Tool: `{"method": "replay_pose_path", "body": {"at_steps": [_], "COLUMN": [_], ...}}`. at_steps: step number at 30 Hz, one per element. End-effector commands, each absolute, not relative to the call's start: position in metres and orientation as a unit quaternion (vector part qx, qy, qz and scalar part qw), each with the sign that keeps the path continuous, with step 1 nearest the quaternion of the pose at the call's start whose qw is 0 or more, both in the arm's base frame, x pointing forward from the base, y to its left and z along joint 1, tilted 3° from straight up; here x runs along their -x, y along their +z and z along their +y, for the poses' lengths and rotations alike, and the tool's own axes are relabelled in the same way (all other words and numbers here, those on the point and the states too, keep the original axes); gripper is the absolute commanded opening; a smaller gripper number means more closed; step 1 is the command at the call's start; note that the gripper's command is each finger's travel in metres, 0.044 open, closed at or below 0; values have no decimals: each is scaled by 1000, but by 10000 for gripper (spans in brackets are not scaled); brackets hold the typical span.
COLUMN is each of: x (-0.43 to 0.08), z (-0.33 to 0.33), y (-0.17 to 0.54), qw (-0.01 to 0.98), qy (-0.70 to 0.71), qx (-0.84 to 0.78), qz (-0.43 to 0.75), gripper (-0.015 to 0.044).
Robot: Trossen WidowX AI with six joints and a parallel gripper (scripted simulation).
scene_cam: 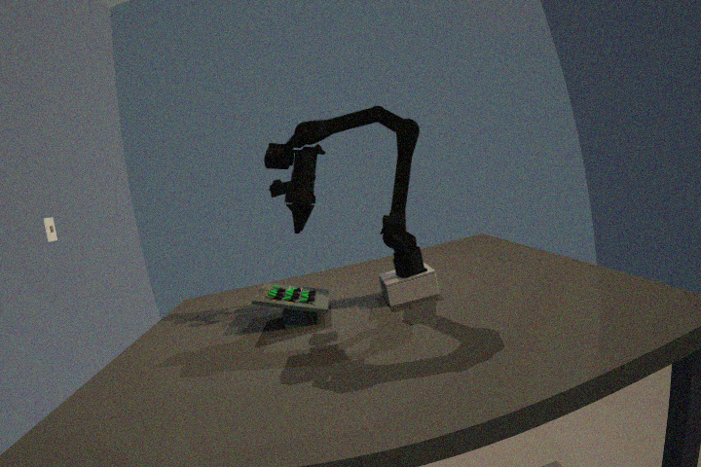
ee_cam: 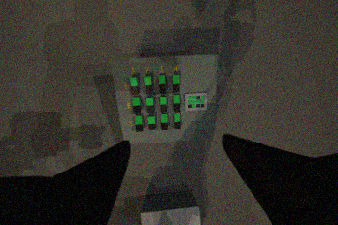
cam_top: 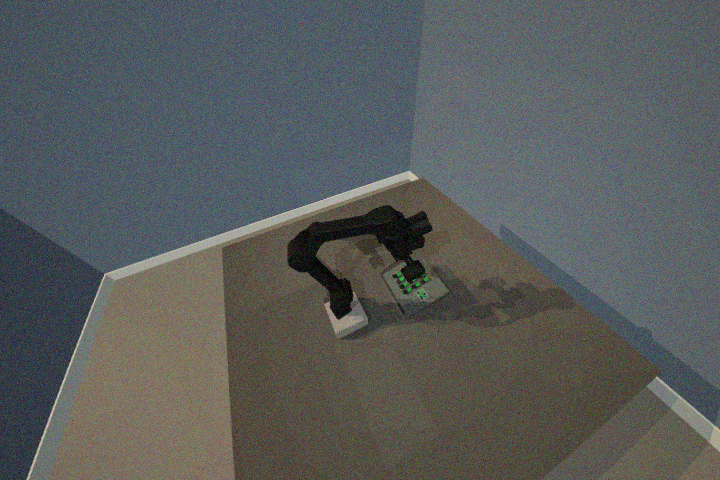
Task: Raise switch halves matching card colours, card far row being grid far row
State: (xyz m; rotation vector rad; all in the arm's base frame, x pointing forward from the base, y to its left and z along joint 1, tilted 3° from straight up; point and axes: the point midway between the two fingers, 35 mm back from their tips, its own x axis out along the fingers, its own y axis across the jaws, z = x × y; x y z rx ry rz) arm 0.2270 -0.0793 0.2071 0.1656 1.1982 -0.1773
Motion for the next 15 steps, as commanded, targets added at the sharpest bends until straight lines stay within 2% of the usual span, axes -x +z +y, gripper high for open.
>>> {"method": "replay_pose_path", "body": {"at_steps": [1, 9, 15], "x": [-228, -264, -266], "z": [-78, -24, -18], "y": [205, 128, 121], "qw": [819, 824, 824], "qy": [-83, -85, -84], "qx": [-78, -69, -68], "qz": [563, 557, 555], "gripper": [374, 164, 6]}}
